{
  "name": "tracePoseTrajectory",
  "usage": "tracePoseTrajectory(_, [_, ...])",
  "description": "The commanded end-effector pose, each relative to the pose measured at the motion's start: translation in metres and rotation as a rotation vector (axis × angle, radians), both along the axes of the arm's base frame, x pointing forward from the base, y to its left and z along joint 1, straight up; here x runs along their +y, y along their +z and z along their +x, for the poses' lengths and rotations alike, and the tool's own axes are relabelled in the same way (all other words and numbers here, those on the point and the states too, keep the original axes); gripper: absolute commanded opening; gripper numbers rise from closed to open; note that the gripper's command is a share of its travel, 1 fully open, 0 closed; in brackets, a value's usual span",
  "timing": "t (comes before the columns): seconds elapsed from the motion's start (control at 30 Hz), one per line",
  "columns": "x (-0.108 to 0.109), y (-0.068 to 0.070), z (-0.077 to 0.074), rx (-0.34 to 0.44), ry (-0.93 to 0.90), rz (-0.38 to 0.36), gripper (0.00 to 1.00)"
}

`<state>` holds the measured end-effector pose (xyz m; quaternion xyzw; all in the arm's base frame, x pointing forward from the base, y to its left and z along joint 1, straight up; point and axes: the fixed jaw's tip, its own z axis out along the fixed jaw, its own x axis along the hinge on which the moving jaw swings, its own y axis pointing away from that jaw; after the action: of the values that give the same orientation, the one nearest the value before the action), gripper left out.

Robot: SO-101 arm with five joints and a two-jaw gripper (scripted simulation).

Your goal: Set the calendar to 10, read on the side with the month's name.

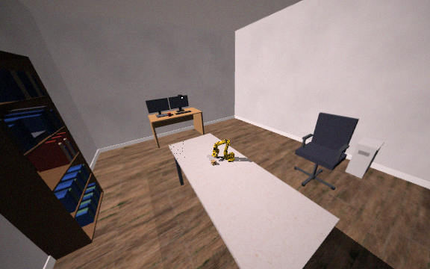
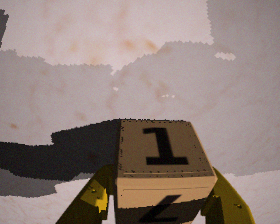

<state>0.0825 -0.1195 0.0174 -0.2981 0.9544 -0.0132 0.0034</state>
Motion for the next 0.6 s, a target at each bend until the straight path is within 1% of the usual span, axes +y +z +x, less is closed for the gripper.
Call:
tracePoseTrajectory(0.0, [-0.0018,0.0006,0.0002,-0.008,0.005,-0.010,0.24])
tracePoseTrajectory(0.4, [-0.0018,0.0006,0.0002,-0.008,0.005,-0.010,0.34])
tracePoseTrajectory(0.57, [-0.0018,0.0006,0.0002,-0.008,0.005,-0.010,0.36])
